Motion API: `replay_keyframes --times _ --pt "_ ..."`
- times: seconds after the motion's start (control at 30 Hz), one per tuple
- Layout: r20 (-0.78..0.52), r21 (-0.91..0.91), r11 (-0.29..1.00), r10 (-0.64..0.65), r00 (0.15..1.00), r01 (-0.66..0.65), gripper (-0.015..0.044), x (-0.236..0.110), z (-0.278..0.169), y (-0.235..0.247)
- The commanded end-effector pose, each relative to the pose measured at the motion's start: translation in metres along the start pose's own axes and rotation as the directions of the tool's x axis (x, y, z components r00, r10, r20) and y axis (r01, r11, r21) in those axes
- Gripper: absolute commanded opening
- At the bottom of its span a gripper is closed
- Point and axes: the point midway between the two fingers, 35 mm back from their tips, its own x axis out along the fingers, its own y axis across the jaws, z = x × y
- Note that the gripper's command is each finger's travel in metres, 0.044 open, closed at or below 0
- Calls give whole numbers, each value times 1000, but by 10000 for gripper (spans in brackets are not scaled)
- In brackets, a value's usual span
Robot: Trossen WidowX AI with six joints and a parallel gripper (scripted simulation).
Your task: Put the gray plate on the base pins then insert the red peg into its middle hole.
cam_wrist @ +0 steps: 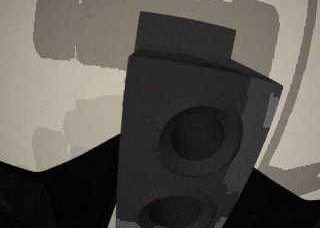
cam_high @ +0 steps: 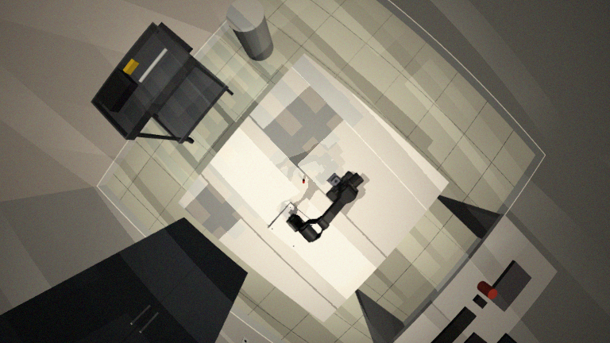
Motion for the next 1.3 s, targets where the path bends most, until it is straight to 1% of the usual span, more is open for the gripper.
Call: replay_keyframes --times 0.0,0.77,1.07,1.27 --pt "-6 2 1000 -4 1000 4 0 5 7 -2" --pt "-6 2 1000 -4 1000 4 0 6 6 -2" --pt "-6 2 1000 -4 1000 4 0 22 6 -2" --pt "-6 2 1000 -4 1000 4 0 25 6 -2"
